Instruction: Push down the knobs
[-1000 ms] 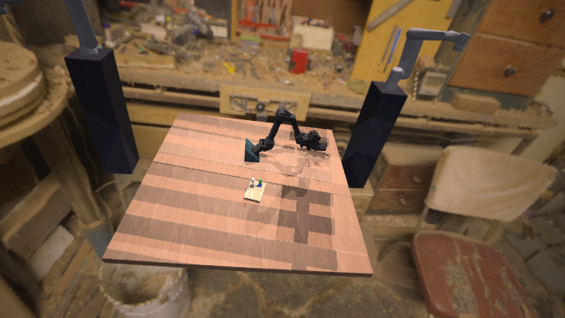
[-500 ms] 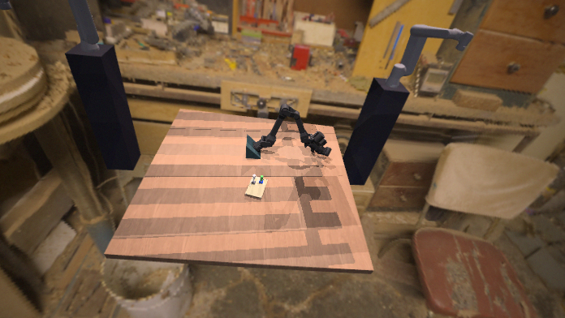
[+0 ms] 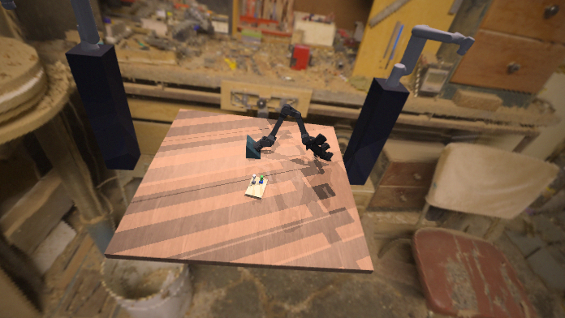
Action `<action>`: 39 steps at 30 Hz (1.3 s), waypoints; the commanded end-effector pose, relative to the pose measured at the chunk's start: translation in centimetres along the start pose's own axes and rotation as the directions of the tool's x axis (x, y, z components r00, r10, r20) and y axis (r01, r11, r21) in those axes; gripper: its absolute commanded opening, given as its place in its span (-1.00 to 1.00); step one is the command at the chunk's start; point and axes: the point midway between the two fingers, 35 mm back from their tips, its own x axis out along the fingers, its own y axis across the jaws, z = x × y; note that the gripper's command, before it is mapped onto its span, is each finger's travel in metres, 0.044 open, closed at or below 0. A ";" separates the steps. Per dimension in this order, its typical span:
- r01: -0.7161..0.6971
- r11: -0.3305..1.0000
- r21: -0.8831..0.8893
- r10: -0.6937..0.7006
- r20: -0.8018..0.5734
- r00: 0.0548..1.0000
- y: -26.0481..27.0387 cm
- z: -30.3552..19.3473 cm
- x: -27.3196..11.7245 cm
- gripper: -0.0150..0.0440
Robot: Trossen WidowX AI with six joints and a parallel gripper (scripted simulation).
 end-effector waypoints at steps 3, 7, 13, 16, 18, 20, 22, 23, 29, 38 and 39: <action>0.031 0.999 0.038 -0.028 -0.061 0.998 -1.7 -1.8 0.1 -0.49; 0.049 0.997 0.068 -0.040 -0.121 0.992 -2.9 -3.4 0.1 -0.49; 0.082 0.990 0.112 -0.057 -0.206 0.977 -4.8 -5.8 -0.1 -0.49; 0.101 0.986 0.135 -0.065 -0.247 0.967 -5.7 -6.9 -0.4 -0.49; 0.115 0.982 0.150 -0.070 -0.274 0.959 -6.3 -7.7 -0.6 -0.49; 0.129 0.978 0.164 -0.075 -0.299 0.951 -6.8 -8.4 -0.8 -0.49; 0.143 0.974 0.178 -0.079 -0.323 0.943 -7.4 -9.1 -1.0 -0.49; 0.150 0.971 0.185 -0.081 -0.336 0.938 -7.7 -9.4 -1.1 -0.49; 0.198 0.953 0.229 -0.091 -0.407 0.909 -9.3 -11.5 -2.0 -0.49; 0.292 0.905 0.308 -0.094 -0.525 0.846 -11.7 -15.0 -3.9 -0.49; 0.305 0.897 0.319 -0.093 -0.539 0.837 -11.9 -15.5 -4.2 -0.49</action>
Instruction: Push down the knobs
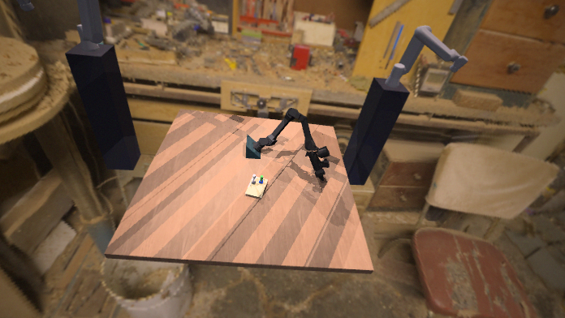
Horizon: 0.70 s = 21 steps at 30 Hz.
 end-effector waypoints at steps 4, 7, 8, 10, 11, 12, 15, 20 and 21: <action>0.046 0.993 0.113 -0.035 -0.094 0.995 -2.6 -2.4 0.1 -0.49; 0.073 0.985 0.154 -0.054 -0.125 0.991 -3.6 -3.3 -0.1 -0.49; 0.078 0.984 0.162 -0.057 -0.131 0.990 -3.8 -3.5 -0.2 -0.49; 0.088 0.979 0.184 -0.061 -0.149 0.987 -4.2 -4.0 -0.2 -0.49; 0.096 0.975 0.199 -0.064 -0.162 0.985 -4.5 -4.4 -0.3 -0.49; 0.105 0.971 0.217 -0.067 -0.178 0.982 -4.9 -4.8 -0.3 -0.49; 0.136 0.953 0.272 -0.074 -0.224 0.972 -6.0 -6.2 -0.5 -0.49; 0.191 0.910 0.368 -0.079 -0.299 0.951 -7.8 -8.4 -1.0 -0.49; 0.202 0.899 0.389 -0.077 -0.313 0.947 -8.1 -8.8 -1.2 -0.49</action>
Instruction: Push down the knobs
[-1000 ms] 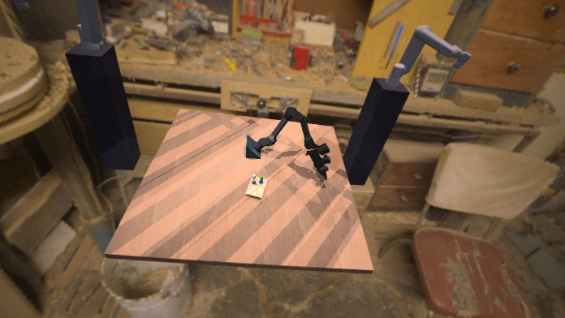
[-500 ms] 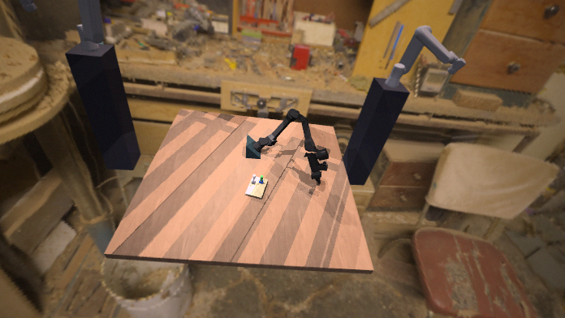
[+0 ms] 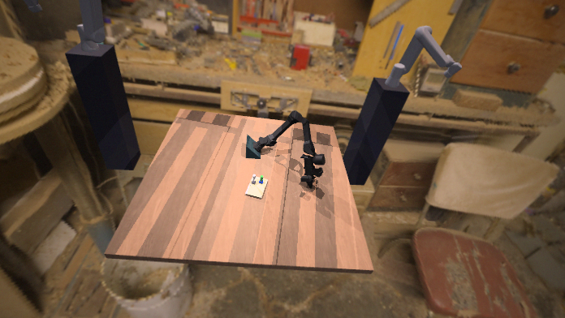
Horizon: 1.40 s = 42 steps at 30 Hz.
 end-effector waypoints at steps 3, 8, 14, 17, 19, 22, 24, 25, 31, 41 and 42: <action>0.029 0.990 0.139 -0.018 -0.075 0.997 -2.4 -1.5 0.1 -0.49; 0.074 0.962 0.262 -0.037 -0.144 0.989 -4.7 -3.0 -0.1 -0.49; 0.139 0.908 0.395 -0.053 -0.222 0.974 -7.3 -5.0 -0.5 -0.49; 0.177 0.872 0.456 -0.059 -0.261 0.964 -8.5 -6.0 -0.9 -0.49; 0.203 0.845 0.495 -0.061 -0.287 0.956 -9.3 -6.7 -1.1 -0.49; 0.241 0.798 0.553 -0.060 -0.324 0.944 -10.4 -7.7 -1.6 -0.49; 0.265 0.760 0.593 -0.056 -0.348 0.936 -11.2 -8.4 -1.9 -0.49; 0.278 0.740 0.612 -0.053 -0.359 0.932 -11.5 -8.7 -2.1 -0.49; 0.352 0.606 0.714 -0.028 -0.423 0.906 -13.5 -10.7 -3.3 -0.49; 0.461 0.330 0.824 0.037 -0.499 0.866 -16.1 -13.9 -5.8 -0.49; 0.470 0.300 0.830 0.045 -0.505 0.862 -16.3 -14.1 -6.1 -0.49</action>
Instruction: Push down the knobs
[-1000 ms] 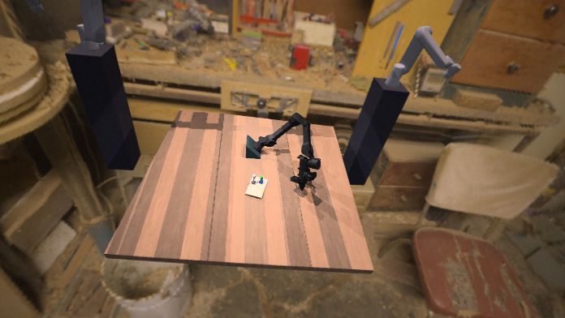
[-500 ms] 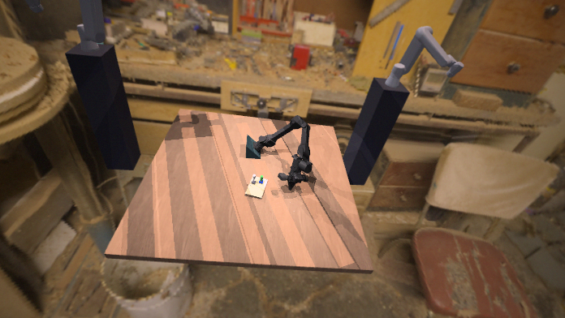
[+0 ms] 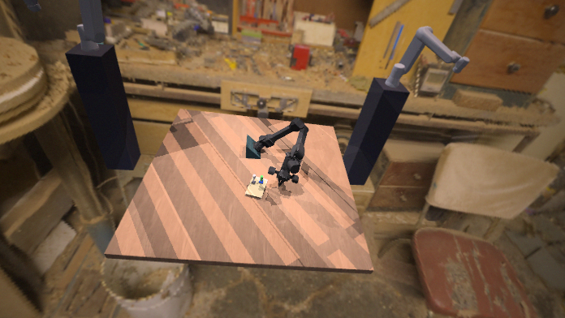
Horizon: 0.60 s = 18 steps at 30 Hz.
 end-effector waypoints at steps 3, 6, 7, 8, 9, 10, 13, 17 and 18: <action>0.019 0.985 0.171 -0.009 -0.054 0.998 -2.2 0.4 -0.4 -0.49; 0.034 0.964 0.265 -0.012 -0.084 0.996 -3.5 0.5 -0.8 -0.49; 0.039 0.954 0.296 -0.012 -0.093 0.996 -3.9 0.5 -0.9 -0.49; 0.044 0.944 0.326 -0.011 -0.103 0.995 -4.3 0.5 -1.0 -0.49; 0.050 0.933 0.357 -0.010 -0.112 0.994 -4.7 0.5 -1.2 -0.49; 0.055 0.921 0.387 -0.009 -0.122 0.993 -5.1 0.5 -1.3 -0.49; 0.073 0.878 0.474 -0.001 -0.149 0.989 -6.3 0.5 -1.8 -0.49; 0.097 0.807 0.583 0.014 -0.183 0.983 -7.8 0.5 -2.4 -0.49; 0.103 0.787 0.608 0.019 -0.192 0.981 -8.1 0.4 -2.5 -0.49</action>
